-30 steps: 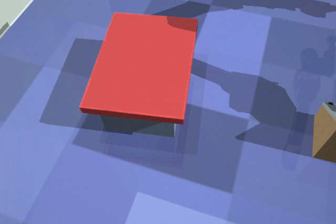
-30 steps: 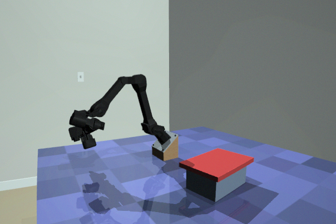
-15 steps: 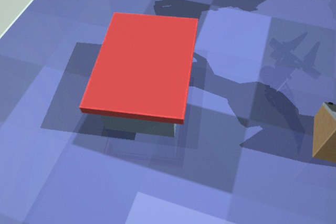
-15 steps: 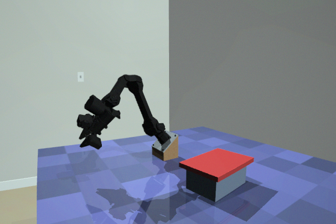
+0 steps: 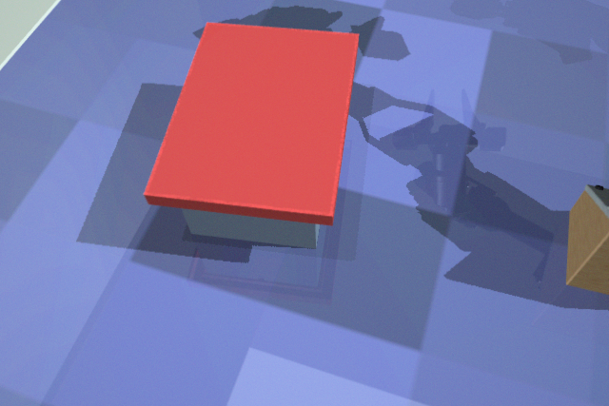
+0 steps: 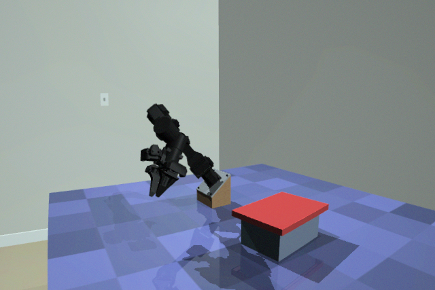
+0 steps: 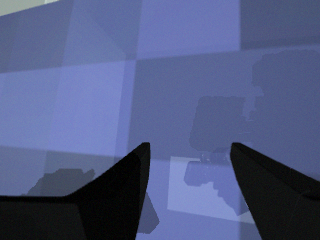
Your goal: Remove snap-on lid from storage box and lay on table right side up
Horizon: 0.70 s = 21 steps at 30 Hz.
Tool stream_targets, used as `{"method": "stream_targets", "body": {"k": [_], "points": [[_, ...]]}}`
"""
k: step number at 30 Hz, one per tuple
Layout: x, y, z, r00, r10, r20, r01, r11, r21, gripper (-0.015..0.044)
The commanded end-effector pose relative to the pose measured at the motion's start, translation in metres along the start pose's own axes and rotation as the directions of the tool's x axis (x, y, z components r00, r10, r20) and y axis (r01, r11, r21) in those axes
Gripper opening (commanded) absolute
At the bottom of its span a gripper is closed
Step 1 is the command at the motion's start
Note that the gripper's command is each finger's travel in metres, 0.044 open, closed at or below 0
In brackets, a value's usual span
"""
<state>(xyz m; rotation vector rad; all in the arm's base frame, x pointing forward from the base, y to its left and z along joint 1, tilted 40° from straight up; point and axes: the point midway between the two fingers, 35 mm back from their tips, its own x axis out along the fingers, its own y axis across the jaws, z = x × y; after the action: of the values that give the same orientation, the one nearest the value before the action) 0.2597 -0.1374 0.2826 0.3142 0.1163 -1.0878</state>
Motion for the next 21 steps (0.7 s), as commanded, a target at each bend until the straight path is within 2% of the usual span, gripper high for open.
{"method": "stream_targets", "body": {"k": [1, 6, 12, 14, 18, 21], "points": [[-0.022, 0.033, -0.048, 0.983, 0.155, -0.101, -0.152, 0.988, 0.04, 0.0235], [-0.055, 0.059, -0.096, 0.931, 0.3, -0.207, -0.285, 0.953, 0.1, 0.0235], [-0.124, 0.077, -0.175, 0.78, 0.485, -0.397, -0.441, 0.875, 0.202, 0.0235], [-0.131, 0.077, -0.182, 0.762, 0.497, -0.415, -0.451, 0.867, 0.211, 0.0235], [-0.17, 0.069, -0.222, 0.655, 0.552, -0.515, -0.496, 0.829, 0.257, 0.0235], [-0.177, 0.066, -0.228, 0.636, 0.559, -0.532, -0.502, 0.823, 0.264, 0.0235]]}}
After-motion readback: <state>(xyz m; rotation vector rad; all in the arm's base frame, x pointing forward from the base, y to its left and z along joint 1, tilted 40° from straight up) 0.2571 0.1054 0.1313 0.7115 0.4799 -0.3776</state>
